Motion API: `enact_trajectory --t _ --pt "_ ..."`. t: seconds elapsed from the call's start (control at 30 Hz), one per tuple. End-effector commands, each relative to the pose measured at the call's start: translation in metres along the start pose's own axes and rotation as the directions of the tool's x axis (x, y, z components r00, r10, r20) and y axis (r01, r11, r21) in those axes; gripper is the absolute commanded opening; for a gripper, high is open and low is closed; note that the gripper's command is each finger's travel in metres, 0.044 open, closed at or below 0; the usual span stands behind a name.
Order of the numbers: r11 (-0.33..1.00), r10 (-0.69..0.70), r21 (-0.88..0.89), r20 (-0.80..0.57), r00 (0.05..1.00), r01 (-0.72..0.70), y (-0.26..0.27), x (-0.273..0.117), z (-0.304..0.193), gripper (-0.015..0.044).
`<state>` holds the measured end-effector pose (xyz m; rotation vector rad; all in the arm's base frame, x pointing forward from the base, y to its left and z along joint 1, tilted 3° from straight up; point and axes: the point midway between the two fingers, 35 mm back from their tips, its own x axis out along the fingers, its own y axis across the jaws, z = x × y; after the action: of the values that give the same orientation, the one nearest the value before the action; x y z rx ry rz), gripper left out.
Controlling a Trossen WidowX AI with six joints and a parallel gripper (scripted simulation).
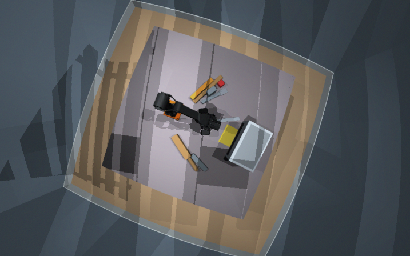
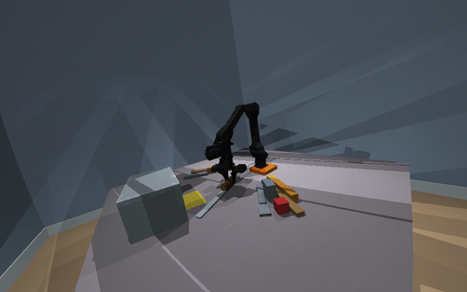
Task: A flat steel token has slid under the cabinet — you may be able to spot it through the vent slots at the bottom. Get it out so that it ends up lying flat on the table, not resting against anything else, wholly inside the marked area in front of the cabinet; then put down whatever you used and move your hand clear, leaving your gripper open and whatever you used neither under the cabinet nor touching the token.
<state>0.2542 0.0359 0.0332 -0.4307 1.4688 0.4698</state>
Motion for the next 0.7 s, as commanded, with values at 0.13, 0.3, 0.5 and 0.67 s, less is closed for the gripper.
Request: enact_trajectory --t 0.13,0.3,0.5,0.67 --pt "1.0 0.001 -0.003 0.004 1.0 -0.001 0.008 -0.001 0.003 0.0" --pt "1.0 0.001 -0.003 0.004 1.0 -0.001 0.013 -0.001 0.005 0.0" --pt "1.0 0.002 -0.003 0.004 1.0 -0.002 0.018 -0.001 0.007 0.0" --pt "1.0 0.002 -0.003 0.004 1.0 -0.002 0.023 -0.001 0.009 0.0"
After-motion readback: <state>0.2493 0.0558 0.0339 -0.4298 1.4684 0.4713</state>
